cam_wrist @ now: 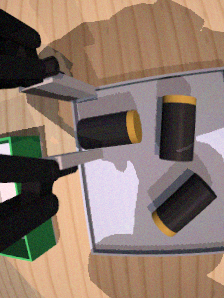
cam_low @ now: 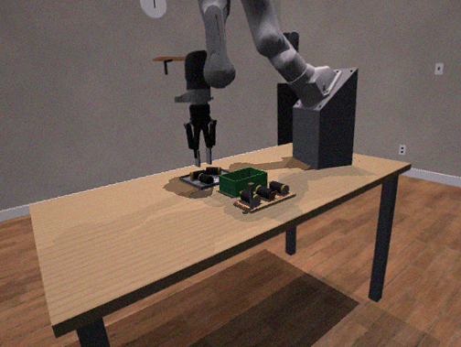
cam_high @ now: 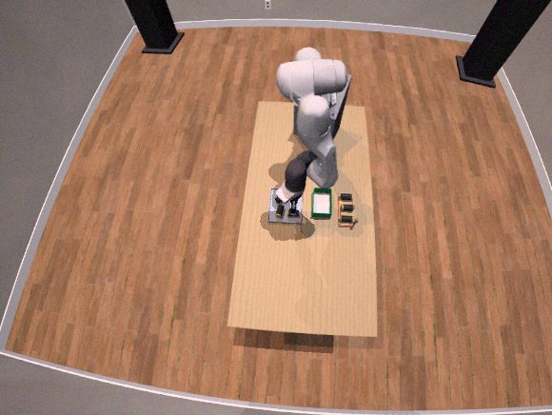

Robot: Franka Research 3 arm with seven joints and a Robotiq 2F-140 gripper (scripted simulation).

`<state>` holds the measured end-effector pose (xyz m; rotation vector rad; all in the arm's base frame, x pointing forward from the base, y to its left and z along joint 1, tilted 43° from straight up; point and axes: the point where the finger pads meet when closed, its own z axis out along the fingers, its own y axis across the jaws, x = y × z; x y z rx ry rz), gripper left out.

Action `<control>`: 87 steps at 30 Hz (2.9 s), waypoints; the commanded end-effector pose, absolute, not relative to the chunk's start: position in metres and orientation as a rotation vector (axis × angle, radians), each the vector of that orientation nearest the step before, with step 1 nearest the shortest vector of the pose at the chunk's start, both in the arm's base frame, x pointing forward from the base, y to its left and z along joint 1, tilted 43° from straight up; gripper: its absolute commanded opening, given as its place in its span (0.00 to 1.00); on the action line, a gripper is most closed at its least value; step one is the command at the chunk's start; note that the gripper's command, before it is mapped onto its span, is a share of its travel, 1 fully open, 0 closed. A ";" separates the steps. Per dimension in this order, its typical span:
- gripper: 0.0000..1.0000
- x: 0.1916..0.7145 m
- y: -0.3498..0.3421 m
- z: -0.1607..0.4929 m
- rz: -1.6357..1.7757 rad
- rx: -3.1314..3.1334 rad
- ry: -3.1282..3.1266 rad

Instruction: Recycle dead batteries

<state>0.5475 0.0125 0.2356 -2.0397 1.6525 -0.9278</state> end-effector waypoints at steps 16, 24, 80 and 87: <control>0.29 0.511 0.019 0.269 -0.914 -2.043 1.659; 0.29 0.511 0.028 0.267 -0.914 -2.043 1.659; 0.29 0.492 0.299 0.205 -0.914 -2.043 1.659; 0.29 0.492 0.299 0.205 -0.914 -2.043 1.659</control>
